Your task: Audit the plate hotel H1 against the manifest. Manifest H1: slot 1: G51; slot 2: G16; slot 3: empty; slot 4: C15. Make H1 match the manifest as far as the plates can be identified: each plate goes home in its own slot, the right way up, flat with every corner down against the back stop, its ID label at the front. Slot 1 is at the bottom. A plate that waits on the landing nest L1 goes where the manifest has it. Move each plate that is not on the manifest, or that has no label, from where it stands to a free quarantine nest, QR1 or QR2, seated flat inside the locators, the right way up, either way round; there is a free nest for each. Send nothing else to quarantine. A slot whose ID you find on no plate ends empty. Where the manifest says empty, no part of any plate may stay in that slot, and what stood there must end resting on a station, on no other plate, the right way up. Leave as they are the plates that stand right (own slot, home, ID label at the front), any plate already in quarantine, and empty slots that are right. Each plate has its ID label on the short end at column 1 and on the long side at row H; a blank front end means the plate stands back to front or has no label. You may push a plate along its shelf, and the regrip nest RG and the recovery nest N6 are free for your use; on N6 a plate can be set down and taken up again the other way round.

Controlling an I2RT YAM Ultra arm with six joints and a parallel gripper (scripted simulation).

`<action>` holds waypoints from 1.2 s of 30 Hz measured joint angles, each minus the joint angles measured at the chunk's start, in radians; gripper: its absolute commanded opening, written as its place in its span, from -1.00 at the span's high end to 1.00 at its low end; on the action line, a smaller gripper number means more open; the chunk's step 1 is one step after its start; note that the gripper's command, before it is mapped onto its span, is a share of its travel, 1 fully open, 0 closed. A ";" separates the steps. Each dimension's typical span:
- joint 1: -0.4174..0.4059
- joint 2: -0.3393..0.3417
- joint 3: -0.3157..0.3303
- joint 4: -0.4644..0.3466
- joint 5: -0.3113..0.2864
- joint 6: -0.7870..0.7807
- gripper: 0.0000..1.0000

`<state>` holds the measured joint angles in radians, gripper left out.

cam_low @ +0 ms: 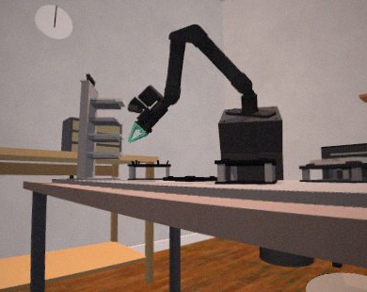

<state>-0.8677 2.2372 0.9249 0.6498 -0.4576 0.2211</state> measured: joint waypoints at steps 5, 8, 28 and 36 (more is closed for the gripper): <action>0.000 -0.011 -0.030 0.017 -0.001 -0.002 1.00; -0.002 -0.018 -0.044 0.033 -0.002 -0.003 1.00; -0.020 -0.057 -0.172 0.119 -0.016 -0.014 1.00; -0.029 -0.070 -0.228 0.153 -0.023 -0.019 1.00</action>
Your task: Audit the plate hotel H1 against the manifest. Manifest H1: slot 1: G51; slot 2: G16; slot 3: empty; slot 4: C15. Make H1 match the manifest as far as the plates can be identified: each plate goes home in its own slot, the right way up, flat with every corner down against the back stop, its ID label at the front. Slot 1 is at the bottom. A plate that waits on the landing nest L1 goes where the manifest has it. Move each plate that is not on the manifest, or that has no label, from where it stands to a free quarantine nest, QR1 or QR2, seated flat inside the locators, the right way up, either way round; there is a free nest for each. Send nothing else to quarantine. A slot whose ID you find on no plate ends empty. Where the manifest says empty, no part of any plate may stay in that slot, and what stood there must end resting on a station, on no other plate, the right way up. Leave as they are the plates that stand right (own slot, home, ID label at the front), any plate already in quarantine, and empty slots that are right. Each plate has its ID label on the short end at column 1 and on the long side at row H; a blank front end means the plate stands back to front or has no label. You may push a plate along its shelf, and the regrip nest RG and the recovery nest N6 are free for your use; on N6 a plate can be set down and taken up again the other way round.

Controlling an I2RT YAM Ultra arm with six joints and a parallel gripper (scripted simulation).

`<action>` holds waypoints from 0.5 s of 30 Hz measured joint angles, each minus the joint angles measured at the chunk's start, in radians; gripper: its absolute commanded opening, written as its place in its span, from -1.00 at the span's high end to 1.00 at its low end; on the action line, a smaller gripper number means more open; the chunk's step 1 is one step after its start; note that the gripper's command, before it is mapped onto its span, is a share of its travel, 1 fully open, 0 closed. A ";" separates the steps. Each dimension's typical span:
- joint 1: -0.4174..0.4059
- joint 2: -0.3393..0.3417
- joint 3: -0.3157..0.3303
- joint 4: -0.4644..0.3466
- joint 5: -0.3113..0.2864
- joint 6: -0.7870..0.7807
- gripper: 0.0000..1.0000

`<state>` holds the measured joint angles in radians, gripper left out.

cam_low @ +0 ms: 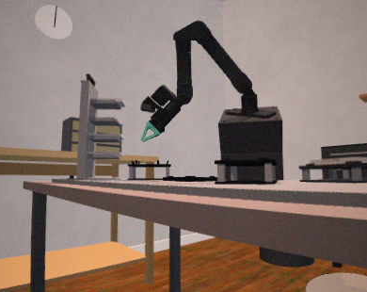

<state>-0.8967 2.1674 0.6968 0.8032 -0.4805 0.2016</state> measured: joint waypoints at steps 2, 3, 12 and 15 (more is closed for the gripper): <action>-0.002 -0.003 -0.012 0.008 -0.002 -0.002 1.00; -0.003 -0.004 -0.014 0.008 -0.002 -0.002 1.00; -0.012 -0.018 -0.068 0.050 -0.009 -0.008 1.00; -0.016 -0.021 -0.087 0.064 -0.012 -0.010 1.00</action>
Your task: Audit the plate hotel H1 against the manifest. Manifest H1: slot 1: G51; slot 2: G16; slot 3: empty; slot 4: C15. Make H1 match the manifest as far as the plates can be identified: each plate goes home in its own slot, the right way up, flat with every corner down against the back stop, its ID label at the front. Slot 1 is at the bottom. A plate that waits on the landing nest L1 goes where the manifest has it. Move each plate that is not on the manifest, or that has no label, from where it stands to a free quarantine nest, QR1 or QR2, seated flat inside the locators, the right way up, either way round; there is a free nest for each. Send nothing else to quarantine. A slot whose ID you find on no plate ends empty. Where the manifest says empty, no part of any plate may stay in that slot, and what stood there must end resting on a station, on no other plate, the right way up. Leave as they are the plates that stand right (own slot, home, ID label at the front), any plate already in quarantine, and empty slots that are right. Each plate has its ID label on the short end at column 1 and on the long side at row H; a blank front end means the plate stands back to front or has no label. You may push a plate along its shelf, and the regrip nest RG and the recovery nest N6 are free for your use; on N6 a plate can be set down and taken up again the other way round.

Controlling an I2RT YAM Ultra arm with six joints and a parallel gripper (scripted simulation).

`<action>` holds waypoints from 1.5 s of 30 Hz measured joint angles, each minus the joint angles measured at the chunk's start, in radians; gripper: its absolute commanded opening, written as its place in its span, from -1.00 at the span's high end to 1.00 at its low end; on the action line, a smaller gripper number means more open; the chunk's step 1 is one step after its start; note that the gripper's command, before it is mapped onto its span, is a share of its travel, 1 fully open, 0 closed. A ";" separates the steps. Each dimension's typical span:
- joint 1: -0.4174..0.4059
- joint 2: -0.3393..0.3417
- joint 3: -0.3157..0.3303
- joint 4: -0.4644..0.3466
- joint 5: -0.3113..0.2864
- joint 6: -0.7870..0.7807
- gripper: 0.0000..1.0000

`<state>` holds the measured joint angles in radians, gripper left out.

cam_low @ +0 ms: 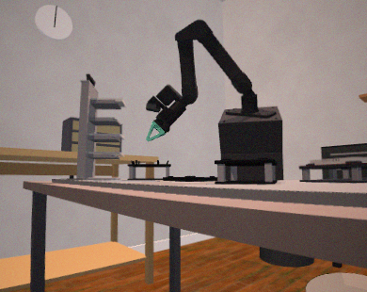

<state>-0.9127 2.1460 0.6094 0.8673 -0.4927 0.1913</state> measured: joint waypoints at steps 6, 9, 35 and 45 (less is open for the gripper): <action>-0.007 -0.006 -0.029 0.022 -0.005 -0.005 1.00; -0.010 -0.011 -0.046 0.040 -0.008 -0.006 1.00; -0.039 -0.079 -0.069 0.017 -0.029 -0.025 1.00; -0.039 -0.080 -0.069 0.017 -0.029 -0.026 1.00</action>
